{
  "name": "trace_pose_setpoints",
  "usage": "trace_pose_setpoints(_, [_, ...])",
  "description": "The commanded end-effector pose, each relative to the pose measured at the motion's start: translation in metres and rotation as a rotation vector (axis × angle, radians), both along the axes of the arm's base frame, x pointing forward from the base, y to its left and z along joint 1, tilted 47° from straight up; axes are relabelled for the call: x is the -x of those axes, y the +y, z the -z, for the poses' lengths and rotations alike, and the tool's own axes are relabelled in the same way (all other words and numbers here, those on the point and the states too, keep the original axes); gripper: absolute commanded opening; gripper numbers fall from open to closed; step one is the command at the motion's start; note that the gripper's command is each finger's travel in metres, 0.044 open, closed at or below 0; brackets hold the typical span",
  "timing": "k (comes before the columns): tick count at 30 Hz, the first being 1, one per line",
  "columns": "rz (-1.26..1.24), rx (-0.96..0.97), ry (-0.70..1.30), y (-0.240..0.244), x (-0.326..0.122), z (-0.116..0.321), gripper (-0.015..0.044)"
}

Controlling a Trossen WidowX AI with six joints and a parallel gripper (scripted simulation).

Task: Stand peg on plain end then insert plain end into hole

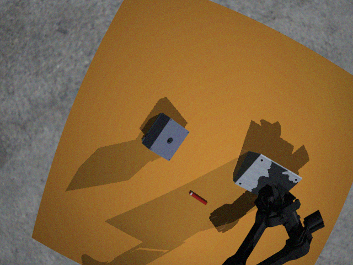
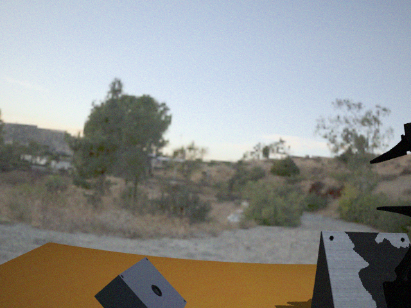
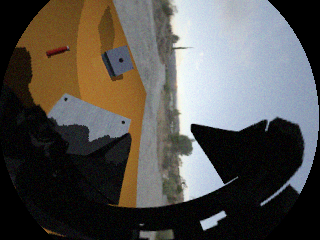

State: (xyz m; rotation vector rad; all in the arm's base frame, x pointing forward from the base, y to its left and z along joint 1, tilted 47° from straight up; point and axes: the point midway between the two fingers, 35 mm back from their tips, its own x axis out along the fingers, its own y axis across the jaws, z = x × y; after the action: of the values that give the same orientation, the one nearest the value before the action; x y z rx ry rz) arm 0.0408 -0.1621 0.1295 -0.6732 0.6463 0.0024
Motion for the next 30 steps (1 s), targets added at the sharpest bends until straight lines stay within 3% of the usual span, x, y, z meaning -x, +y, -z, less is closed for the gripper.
trace_pose_setpoints(1, [-0.001,-0.005,-0.001,0.0,-0.001,0.0,0.0426])
trace_pose_setpoints(14, [-0.096,-0.411,0.019,0.008,-0.058,0.001,0.044])
trace_pose_setpoints(30, [-0.105,-0.844,0.247,0.046,-0.119,0.005,0.044])
